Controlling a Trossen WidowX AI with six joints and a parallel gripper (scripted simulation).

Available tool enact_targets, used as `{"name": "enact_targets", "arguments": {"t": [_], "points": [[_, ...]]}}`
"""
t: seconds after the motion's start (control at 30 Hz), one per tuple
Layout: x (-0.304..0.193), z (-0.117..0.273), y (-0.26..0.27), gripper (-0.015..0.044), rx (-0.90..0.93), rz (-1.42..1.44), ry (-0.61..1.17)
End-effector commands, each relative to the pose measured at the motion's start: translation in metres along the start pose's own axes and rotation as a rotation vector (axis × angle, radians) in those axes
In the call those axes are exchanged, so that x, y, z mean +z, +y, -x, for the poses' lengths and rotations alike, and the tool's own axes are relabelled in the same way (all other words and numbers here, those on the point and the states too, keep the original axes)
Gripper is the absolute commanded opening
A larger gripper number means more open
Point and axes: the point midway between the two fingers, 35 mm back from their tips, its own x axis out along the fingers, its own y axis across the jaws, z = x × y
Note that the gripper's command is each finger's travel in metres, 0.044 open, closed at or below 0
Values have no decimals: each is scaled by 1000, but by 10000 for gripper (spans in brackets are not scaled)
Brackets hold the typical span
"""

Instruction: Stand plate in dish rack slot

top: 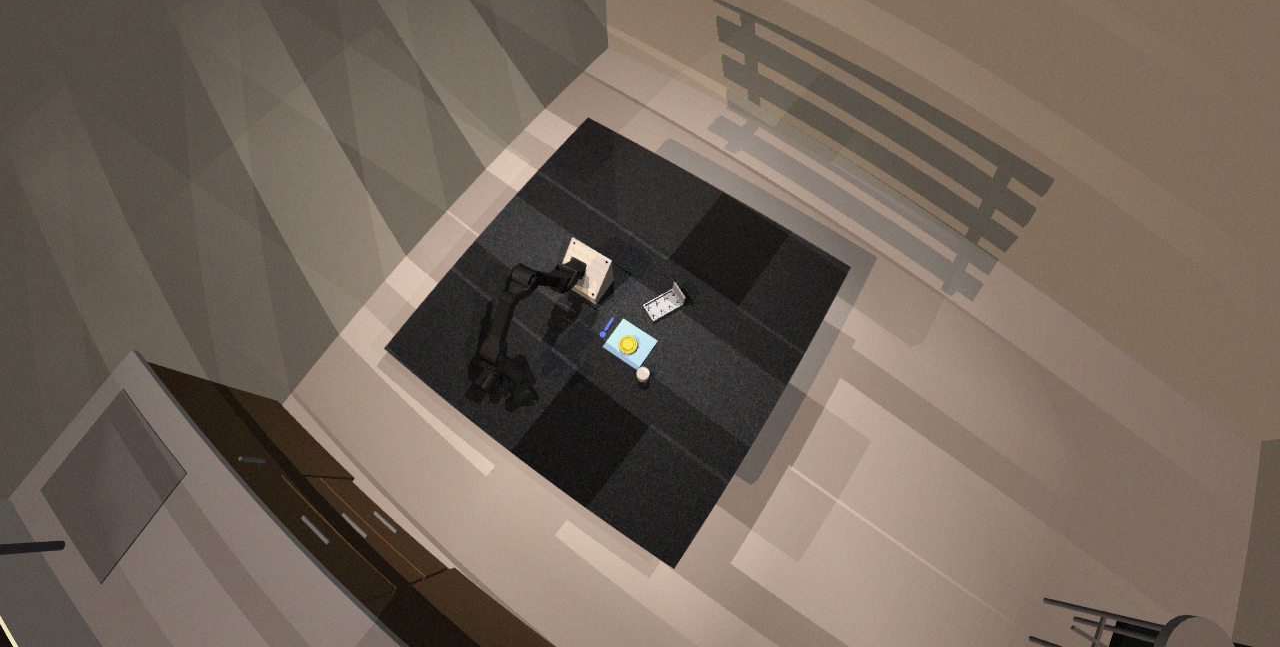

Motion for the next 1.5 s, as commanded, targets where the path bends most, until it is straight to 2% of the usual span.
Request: {"name": "enact_targets", "arguments": {"t": [0.0, 0.13, 0.87, 1.47], "points": [[-17, -21, -2, 400, -39, 43, 61], [-37, -35, 3, 400, -34, 74, 130], [-126, -104, -12, 400, -263, 409, 349], [-210, -131, -29, 400, -441, 857, 491]]}}
